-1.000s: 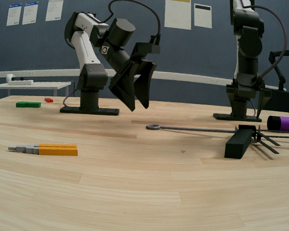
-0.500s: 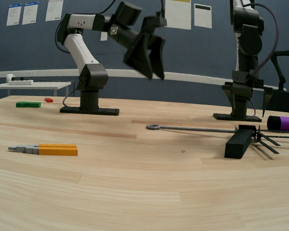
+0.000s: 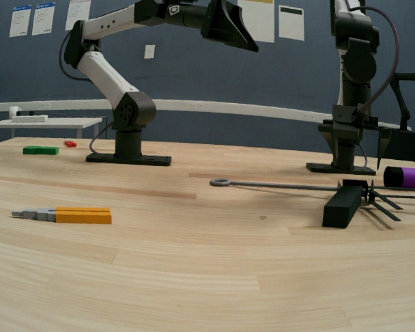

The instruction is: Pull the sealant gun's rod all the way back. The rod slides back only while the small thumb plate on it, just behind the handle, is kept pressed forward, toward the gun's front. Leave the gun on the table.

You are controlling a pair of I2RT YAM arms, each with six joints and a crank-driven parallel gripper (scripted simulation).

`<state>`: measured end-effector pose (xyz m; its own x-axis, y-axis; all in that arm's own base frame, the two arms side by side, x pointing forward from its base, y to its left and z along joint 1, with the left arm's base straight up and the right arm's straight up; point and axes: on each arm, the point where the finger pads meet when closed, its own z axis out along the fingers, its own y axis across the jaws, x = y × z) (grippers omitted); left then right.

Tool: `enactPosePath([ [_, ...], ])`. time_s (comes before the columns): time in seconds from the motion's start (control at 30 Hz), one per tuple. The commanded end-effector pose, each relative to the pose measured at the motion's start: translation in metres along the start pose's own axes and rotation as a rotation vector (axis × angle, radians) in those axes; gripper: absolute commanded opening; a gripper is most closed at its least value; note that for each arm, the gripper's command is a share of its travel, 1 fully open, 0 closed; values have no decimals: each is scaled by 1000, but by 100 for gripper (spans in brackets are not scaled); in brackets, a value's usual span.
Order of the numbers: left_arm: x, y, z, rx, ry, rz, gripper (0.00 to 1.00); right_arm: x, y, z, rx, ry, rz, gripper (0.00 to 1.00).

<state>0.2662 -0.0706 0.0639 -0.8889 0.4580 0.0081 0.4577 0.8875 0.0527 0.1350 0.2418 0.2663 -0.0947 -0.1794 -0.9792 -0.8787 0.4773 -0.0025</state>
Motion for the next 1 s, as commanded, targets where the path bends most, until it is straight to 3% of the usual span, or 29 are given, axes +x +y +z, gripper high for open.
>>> enactPosePath([
  [0.0,5,3,5,-10,30,8,100,-17,0,-2,18,-43,6,70],
  [0.97,7,5,41,-12,17,13,100,-17,-1,-2,19,-42,6,70],
])
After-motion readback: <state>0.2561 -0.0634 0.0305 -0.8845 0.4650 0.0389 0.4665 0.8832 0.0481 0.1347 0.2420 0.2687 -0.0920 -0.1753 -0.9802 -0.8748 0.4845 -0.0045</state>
